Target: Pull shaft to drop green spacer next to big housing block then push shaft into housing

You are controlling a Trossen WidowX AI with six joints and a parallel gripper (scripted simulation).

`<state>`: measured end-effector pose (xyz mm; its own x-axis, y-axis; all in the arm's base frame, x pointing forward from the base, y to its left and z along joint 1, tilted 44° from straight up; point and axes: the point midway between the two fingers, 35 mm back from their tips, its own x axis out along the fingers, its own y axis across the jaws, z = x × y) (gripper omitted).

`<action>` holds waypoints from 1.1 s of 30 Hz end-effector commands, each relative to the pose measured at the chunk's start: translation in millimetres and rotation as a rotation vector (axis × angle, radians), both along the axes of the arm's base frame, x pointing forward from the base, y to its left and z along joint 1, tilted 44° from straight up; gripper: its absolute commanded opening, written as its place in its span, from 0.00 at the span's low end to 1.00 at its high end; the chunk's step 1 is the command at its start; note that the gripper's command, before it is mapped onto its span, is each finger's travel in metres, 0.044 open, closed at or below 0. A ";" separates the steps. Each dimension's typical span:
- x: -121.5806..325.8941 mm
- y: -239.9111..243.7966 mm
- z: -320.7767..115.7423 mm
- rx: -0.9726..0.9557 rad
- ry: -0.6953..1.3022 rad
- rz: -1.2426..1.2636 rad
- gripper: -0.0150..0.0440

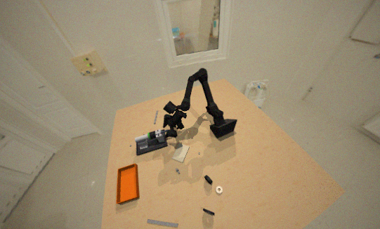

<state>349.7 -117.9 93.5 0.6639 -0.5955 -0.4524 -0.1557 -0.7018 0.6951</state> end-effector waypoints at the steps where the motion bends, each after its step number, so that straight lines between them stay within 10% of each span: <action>1: 0.9 0.5 0.0 0.000 0.000 0.006 1.00; 33: 9.3 -7.0 -5.4 0.000 0.000 0.006 1.00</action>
